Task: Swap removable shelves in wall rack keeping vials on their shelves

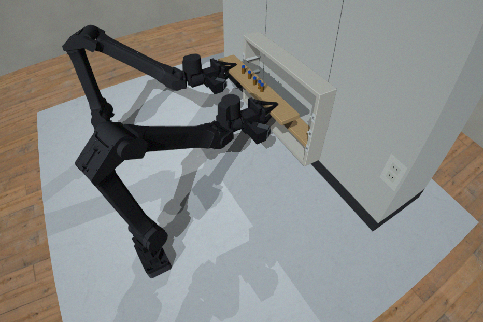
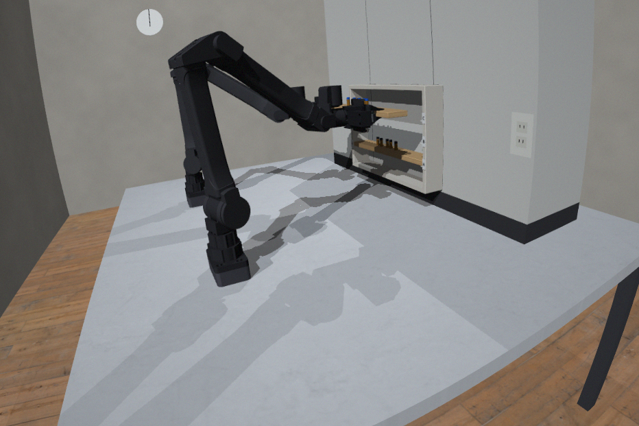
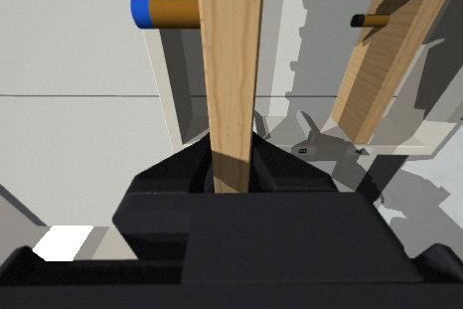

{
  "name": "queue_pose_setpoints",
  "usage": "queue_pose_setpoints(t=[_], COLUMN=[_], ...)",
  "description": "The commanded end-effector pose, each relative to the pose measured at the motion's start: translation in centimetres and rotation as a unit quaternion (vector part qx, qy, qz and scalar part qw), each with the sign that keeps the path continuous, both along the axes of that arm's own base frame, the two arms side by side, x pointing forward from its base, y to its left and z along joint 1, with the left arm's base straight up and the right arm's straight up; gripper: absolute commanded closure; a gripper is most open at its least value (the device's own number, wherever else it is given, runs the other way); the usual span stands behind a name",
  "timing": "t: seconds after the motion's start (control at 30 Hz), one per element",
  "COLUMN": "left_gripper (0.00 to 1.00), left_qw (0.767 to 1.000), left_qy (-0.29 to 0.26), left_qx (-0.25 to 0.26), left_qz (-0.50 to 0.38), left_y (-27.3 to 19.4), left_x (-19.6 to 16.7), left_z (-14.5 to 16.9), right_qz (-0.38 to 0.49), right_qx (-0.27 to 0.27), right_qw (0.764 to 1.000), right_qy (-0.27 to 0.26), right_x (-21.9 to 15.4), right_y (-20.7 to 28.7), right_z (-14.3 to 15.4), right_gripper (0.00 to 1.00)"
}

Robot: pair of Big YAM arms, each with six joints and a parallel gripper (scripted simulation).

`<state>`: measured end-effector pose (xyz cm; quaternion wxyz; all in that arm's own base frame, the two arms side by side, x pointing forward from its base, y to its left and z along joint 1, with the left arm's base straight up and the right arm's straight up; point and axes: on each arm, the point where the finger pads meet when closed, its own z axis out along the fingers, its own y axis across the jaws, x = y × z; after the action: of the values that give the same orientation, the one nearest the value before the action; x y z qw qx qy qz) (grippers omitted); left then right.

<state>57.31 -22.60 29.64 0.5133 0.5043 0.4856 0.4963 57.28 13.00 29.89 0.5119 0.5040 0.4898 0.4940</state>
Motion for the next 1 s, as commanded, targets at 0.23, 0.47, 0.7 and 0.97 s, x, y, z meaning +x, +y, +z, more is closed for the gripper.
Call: queue_pose_setpoints(t=[0.23,0.47,0.7,0.97], left_gripper=[0.88,0.88,0.88,0.88], left_qw=[0.999,0.999,0.999,0.999], left_qy=[-0.032,-0.033,-0.033,-0.032], left_qx=[-0.019,-0.019,-0.019,-0.019], left_qz=[0.001,0.001,0.001,0.001], left_y=[-0.7,-0.8,-0.8,-0.9], left_x=[4.8,5.8,7.1,8.1], left_z=[4.1,4.2,4.2,4.2], right_qz=[-0.006,-0.006,-0.006,-0.006], right_qx=[0.006,0.006,0.007,0.007], right_qw=[0.999,0.999,0.999,0.999], right_qy=[-0.036,-0.036,-0.036,-0.036], right_x=[4.9,6.0,7.2,8.2], right_y=[-0.6,-0.6,-0.7,-0.8], right_z=[4.4,4.5,4.5,4.4], right_gripper=[0.88,0.88,0.88,0.88])
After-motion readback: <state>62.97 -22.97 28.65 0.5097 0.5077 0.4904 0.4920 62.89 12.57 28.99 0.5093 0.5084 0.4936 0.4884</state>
